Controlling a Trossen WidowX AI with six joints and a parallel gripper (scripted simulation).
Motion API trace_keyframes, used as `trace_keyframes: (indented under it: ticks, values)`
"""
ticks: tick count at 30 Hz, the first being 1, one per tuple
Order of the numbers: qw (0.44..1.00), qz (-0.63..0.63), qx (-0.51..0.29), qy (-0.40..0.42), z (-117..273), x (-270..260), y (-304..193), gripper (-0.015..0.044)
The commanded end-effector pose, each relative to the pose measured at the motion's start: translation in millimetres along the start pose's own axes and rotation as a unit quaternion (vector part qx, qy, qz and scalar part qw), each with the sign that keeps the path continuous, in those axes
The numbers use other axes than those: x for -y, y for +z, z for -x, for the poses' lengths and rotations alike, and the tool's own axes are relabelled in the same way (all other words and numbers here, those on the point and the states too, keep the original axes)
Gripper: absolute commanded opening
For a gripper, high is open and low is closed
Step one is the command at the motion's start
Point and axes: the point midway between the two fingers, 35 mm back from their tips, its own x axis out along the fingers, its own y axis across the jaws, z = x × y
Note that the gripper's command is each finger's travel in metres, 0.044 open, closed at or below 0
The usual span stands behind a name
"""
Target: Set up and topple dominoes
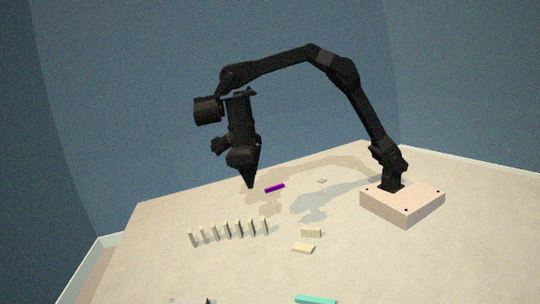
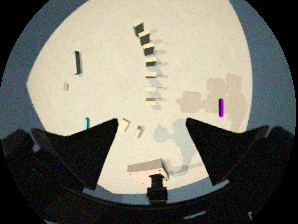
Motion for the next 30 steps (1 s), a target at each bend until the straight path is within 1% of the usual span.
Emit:
trace_keyframes:
  ticks: [1,5,10,12,15,30]
  values:
    - [0.998,0.065,-0.005,-0.002,-6.2,-10.8,-7.0,0.0361]
    - [0.967,0.253,-0.005,0.001,-35.9,-43.6,-25.9,0.0256]
    - [0.884,0.467,-0.005,0.006,-71.5,-76.5,-57.9,0.0125]
    - [0.870,0.493,-0.006,0.007,-76.1,-80.2,-62.7,0.0073]
    - [0.870,0.493,-0.006,0.007,-76.1,-80.2,-62.7,0.0000]
    - [0.870,0.493,-0.006,0.007,-76.1,-80.2,-62.7,0.0000]
